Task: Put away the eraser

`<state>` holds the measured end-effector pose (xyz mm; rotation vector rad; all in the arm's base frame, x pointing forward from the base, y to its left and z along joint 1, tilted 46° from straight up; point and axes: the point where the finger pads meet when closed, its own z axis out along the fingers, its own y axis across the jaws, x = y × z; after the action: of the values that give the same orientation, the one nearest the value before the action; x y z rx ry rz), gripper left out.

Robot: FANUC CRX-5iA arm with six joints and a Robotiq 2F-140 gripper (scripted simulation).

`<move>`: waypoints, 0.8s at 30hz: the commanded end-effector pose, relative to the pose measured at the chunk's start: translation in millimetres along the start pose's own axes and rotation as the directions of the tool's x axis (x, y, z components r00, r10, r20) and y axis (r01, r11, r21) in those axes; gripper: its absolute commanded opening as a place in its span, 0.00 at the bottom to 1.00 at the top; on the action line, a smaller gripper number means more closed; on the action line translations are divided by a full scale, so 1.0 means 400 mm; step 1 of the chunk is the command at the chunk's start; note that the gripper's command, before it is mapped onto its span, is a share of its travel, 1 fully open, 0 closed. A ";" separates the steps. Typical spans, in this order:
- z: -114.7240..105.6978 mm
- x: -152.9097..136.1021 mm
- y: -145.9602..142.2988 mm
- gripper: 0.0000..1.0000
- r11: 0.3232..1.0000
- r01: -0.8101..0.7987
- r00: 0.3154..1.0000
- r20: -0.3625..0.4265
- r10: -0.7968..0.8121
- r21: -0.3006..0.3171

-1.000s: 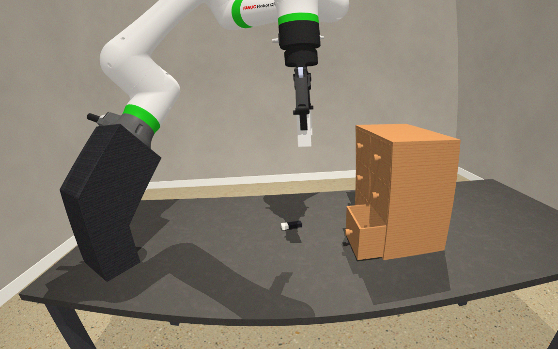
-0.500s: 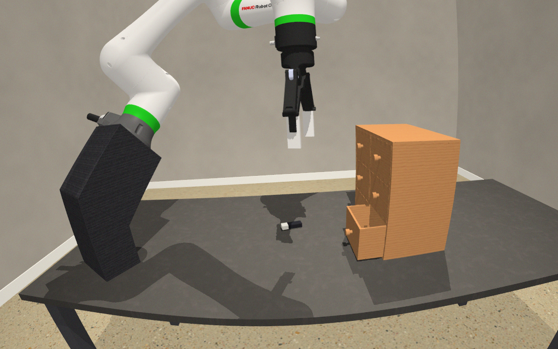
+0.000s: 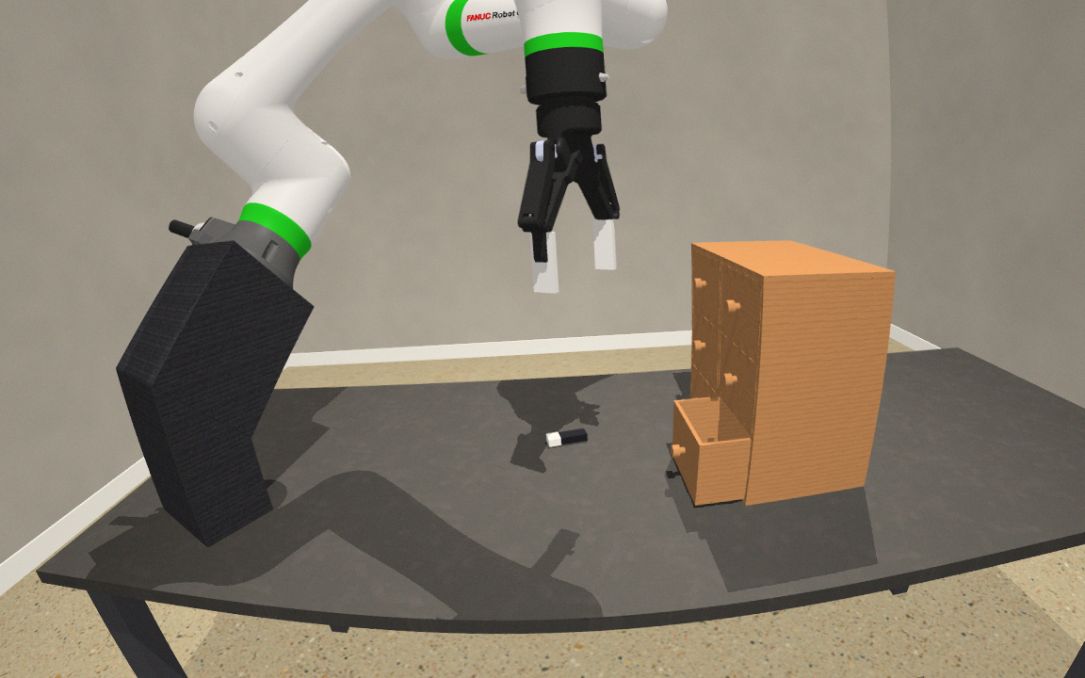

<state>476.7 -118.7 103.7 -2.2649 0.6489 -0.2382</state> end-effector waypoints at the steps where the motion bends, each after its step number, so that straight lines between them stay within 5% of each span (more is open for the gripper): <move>1: 0.005 -0.011 0.007 1.00 0.994 -0.112 0.994 0.000 0.112 0.000; 11: 0.014 -0.032 0.018 1.00 0.948 -0.317 0.948 0.000 0.317 0.000; 24: 0.029 -0.064 0.036 1.00 0.801 -0.599 0.801 0.000 0.599 0.000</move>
<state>456.2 -107.7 87.8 -1.9847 1.2466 0.0395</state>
